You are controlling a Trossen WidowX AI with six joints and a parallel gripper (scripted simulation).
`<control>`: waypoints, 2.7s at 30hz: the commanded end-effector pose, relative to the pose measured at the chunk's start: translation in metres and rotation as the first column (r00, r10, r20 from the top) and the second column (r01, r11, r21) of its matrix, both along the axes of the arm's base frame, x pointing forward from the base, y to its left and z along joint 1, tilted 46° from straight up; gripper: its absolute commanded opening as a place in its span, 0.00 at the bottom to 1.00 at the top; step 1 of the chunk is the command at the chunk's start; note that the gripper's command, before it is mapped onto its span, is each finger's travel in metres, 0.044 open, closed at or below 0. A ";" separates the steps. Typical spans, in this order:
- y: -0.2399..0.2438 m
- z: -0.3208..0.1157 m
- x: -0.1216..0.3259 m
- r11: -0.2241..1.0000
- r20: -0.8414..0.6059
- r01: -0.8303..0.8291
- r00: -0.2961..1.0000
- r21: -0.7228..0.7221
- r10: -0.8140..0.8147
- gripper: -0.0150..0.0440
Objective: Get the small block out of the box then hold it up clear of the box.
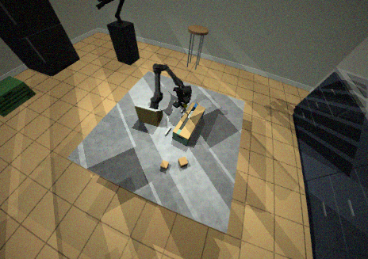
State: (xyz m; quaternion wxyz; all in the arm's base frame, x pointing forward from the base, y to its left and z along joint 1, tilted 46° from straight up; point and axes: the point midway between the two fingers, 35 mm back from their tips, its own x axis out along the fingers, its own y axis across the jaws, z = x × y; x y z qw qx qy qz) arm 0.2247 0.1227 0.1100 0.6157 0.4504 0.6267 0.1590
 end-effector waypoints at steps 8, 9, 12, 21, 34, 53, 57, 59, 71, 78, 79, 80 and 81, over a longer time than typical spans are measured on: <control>-0.010 0.003 -0.001 0.952 -0.354 0.298 0.899 0.063 -0.258 0.25; -0.011 0.003 -0.001 0.944 -0.386 0.325 0.880 0.063 -0.277 0.25; -0.014 0.004 -0.001 0.914 -0.478 0.402 0.815 0.058 -0.328 0.25; -0.022 0.007 -0.002 0.797 -0.718 0.605 0.553 -0.002 -0.422 0.25; -0.033 0.012 -0.003 0.591 -0.920 0.783 0.066 -0.192 -0.386 0.25; -0.045 0.018 -0.003 0.398 -0.874 0.783 -0.467 -0.478 -0.133 0.25; -0.045 0.018 -0.003 0.398 -0.874 0.783 -0.467 -0.478 -0.133 0.25; -0.045 0.018 -0.003 0.398 -0.874 0.783 -0.467 -0.478 -0.133 0.25; -0.045 0.018 -0.003 0.398 -0.874 0.783 -0.467 -0.478 -0.133 0.25; -0.045 0.018 -0.003 0.398 -0.874 0.783 -0.467 -0.478 -0.133 0.25; -0.045 0.018 -0.003 0.398 -0.874 0.783 -0.467 -0.478 -0.133 0.25; -0.045 0.018 -0.003 0.398 -0.874 0.783 -0.467 -0.478 -0.133 0.25; -0.045 0.018 -0.003 0.398 -0.874 0.783 -0.467 -0.478 -0.133 0.25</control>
